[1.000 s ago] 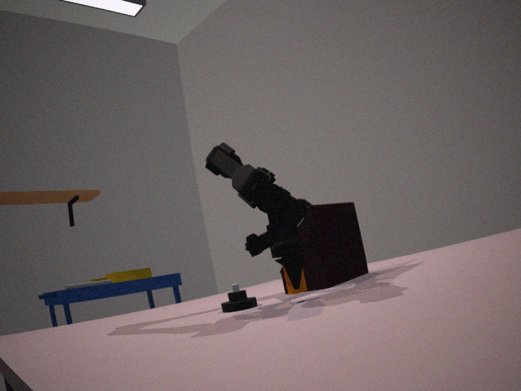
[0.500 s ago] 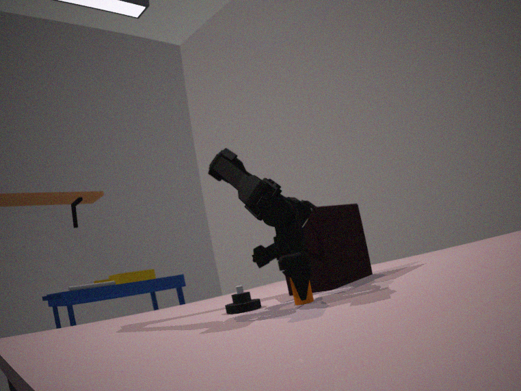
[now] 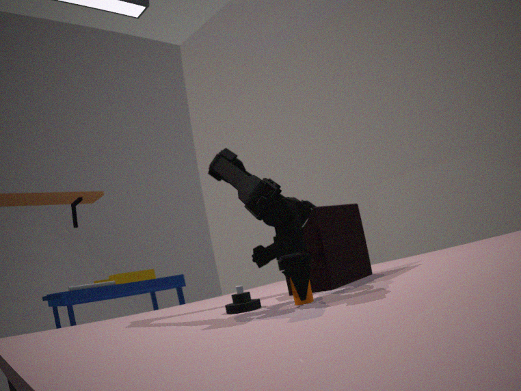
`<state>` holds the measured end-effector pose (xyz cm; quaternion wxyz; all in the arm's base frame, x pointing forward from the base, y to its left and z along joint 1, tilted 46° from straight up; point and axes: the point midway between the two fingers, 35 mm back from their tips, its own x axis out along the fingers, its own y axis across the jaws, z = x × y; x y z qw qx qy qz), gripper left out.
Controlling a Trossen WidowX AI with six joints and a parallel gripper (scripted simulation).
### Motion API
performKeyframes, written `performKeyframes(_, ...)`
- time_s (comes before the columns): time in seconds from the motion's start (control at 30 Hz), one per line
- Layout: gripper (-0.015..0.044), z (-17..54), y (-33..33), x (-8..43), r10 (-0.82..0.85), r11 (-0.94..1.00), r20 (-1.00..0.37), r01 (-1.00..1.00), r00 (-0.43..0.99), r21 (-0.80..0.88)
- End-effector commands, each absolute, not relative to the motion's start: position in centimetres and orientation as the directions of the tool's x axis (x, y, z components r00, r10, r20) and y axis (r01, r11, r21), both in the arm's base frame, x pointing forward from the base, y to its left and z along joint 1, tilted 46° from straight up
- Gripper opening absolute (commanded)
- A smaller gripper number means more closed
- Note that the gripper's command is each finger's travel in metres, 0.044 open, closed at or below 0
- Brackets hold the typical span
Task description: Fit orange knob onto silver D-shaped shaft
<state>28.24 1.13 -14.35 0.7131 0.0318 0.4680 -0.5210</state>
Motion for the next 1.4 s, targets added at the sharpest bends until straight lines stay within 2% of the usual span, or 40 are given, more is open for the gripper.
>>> performKeyframes(0.0,0.0240,-14.3,1.1,28.2,-0.713,0.455,-0.701,0.773,0.019,-0.442)
performKeyframes(0.1,0.0240,-14.3,1.1,28.2,-0.713,0.455,-0.701,0.773,0.019,-0.442)
performKeyframes(0.37,0.0440,-8.7,7.1,28.0,-0.713,0.461,-0.701,0.769,0.025,-0.442)
performKeyframes(1.37,0.0440,-11.9,3.8,28.3,-0.713,0.462,-0.701,0.769,0.025,-0.442)
